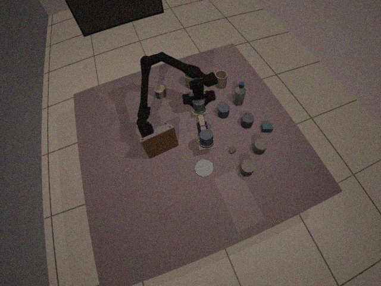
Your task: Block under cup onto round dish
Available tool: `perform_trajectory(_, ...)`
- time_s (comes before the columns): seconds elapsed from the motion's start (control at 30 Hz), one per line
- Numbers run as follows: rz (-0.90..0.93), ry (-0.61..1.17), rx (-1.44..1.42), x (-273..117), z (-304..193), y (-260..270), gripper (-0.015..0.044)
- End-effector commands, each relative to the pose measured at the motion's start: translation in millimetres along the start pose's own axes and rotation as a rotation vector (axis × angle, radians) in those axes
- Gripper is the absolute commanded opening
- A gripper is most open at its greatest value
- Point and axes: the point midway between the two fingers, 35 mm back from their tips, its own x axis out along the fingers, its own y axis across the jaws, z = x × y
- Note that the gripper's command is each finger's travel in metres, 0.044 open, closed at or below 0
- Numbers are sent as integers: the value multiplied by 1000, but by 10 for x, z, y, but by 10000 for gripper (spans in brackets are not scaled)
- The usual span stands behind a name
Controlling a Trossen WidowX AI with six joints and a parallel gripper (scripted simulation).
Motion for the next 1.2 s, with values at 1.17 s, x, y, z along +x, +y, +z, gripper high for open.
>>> perform_trajectory(1.17,-3,9,0,-471,-15,-77,0)
